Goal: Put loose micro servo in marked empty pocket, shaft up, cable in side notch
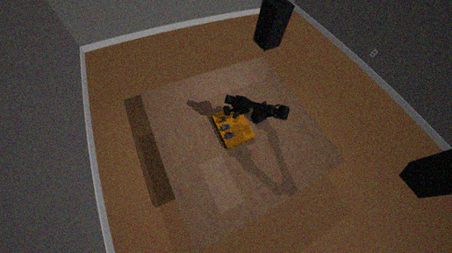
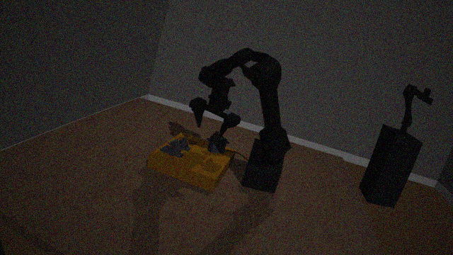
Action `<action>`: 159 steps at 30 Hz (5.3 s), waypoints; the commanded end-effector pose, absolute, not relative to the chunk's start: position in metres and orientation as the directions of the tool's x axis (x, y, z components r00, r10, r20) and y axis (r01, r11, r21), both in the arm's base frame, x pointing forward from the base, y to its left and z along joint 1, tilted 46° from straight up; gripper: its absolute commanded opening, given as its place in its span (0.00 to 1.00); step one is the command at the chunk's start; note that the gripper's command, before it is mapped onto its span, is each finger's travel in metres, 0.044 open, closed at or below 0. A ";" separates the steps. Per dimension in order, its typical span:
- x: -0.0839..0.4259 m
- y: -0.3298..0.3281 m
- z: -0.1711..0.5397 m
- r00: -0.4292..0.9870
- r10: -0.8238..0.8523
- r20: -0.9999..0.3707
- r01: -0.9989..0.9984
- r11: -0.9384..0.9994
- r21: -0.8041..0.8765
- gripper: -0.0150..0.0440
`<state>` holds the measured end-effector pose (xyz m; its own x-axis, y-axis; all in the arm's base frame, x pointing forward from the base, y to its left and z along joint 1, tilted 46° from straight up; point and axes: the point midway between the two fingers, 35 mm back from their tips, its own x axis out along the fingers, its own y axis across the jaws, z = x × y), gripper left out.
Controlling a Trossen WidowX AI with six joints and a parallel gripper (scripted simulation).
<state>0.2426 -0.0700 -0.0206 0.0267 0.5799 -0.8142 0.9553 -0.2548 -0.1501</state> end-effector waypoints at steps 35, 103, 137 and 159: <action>0.193 -0.087 -0.049 -0.024 0.703 -0.711 0.588 -0.565 -0.579 1.00; 0.233 -0.096 -0.037 -0.023 0.703 -0.711 0.730 -0.474 -0.493 0.25; 0.233 -0.096 -0.037 -0.023 0.703 -0.711 0.908 0.312 0.280 0.25; 0.233 -0.096 -0.037 -0.023 0.703 -0.711 0.364 0.668 0.649 0.25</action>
<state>0.2323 -0.0949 -0.0379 -0.0275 0.7026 -0.7110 0.4395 0.6474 0.6227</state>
